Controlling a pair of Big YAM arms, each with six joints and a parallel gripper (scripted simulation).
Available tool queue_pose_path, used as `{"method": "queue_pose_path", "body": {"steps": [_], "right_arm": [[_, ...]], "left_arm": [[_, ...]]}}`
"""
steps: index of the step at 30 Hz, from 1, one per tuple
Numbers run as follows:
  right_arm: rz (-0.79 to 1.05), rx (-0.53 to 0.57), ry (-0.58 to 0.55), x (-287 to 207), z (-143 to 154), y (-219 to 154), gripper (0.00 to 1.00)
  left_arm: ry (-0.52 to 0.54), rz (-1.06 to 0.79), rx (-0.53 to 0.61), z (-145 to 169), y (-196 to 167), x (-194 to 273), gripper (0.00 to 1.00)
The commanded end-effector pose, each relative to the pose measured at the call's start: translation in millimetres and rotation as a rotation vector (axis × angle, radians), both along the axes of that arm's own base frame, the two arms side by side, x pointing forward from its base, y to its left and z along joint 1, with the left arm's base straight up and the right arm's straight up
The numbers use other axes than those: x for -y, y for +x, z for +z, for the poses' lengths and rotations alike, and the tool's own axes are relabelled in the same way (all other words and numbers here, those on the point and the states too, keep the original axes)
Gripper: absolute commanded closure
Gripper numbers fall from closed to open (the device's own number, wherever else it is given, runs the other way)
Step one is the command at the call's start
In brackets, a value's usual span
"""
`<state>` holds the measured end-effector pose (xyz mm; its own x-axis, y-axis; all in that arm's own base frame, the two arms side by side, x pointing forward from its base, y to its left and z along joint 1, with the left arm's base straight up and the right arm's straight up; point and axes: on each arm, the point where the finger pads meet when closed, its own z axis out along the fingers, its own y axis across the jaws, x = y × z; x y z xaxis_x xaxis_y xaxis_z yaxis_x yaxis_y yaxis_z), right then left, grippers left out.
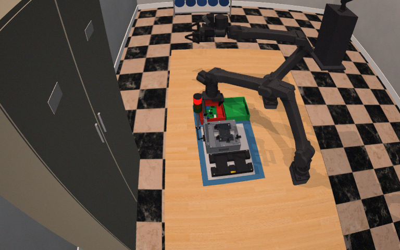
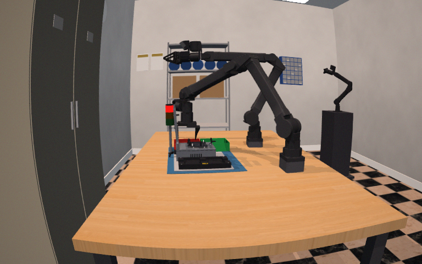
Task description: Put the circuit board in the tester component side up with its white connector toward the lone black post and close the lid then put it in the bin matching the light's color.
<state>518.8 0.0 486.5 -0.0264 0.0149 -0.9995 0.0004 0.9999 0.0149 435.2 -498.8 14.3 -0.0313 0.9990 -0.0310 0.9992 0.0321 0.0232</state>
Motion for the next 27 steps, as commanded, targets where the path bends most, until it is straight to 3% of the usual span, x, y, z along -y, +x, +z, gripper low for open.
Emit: {"method": "queue_pose_path", "body": {"steps": [1,9,11,14,16,19,23,25,27], "right_arm": [[0.000,0.037,-0.015,0.4,11.8,-0.6,0.00],[0.000,0.037,-0.015,0.4,11.8,-0.6,0.00],[0.000,0.037,-0.015,0.4,11.8,-0.6,0.00],[0.000,0.037,-0.015,0.4,11.8,-0.6,0.00],[0.000,0.037,-0.015,0.4,11.8,-0.6,0.00],[0.000,0.037,-0.015,0.4,11.8,-0.6,0.00],[0.000,0.037,-0.015,0.4,11.8,-0.6,0.00],[0.000,0.037,-0.015,0.4,11.8,-0.6,0.00],[0.000,0.037,-0.015,0.4,11.8,-0.6,0.00]], "left_arm": [[-0.023,0.003,0.020,18.0,3.3,11.8,0.02],[-0.045,-0.003,0.039,48.1,5.2,11.8,0.02],[-0.025,-0.003,0.023,35.8,3.9,10.2,0.02],[-0.026,-0.003,0.023,41.3,4.0,10.3,0.00],[-0.045,0.001,0.040,68.9,7.0,8.8,0.00],[-0.044,-0.002,0.040,85.1,6.4,7.3,0.00],[-0.025,-0.003,0.024,78.6,5.9,5.7,0.00],[0.026,-0.001,-0.021,43.7,3.7,-8.4,0.00],[0.029,0.001,-0.024,34.1,6.0,-9.4,0.00]]}}
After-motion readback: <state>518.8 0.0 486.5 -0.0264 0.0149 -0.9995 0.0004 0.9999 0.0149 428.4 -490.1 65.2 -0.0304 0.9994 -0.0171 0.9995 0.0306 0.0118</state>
